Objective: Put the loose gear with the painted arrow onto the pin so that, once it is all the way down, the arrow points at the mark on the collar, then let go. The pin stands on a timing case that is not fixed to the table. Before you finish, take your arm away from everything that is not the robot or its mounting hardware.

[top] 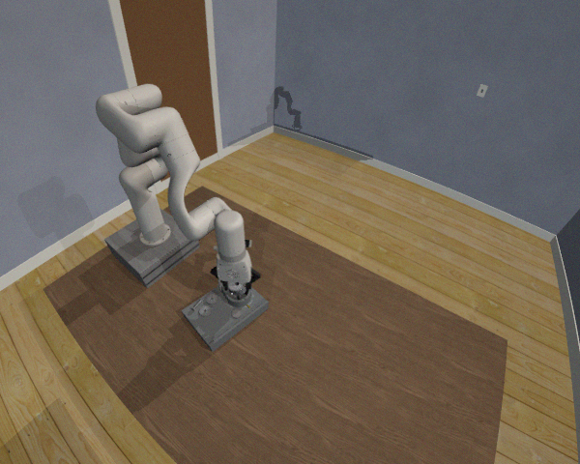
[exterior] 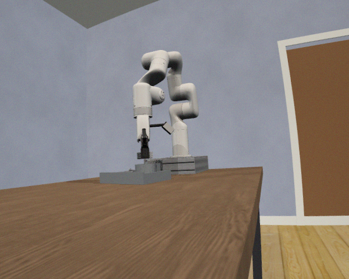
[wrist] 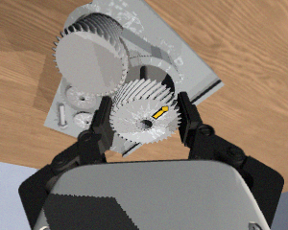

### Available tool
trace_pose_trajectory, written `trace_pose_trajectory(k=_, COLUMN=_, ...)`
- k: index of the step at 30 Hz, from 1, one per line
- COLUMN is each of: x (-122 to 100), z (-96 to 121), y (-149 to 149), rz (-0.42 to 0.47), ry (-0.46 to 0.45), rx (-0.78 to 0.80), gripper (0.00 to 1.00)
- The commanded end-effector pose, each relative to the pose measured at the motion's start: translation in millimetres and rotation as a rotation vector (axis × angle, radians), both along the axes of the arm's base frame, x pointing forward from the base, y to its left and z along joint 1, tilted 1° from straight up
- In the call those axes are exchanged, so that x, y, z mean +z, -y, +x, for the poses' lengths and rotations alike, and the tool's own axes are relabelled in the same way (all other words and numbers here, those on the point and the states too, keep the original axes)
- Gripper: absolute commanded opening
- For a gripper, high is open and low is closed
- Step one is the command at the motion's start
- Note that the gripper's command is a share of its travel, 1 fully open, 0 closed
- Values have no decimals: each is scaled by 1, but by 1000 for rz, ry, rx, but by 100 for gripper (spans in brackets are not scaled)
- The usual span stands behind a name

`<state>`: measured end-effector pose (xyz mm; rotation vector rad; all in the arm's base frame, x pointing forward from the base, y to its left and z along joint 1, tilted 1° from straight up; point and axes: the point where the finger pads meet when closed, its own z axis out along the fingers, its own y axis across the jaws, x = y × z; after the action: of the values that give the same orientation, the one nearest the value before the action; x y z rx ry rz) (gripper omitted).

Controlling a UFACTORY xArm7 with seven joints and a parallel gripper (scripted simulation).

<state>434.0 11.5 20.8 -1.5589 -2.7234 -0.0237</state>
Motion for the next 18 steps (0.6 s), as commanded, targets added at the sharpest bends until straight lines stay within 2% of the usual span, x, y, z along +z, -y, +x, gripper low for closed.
trace_pose_trajectory(k=1, x=1, z=2, y=0, rz=0, ry=5, rx=0, gripper=0)
trace_pose_trajectory(k=18, x=-2, z=2, y=0, rz=0, ry=5, rx=0, gripper=0)
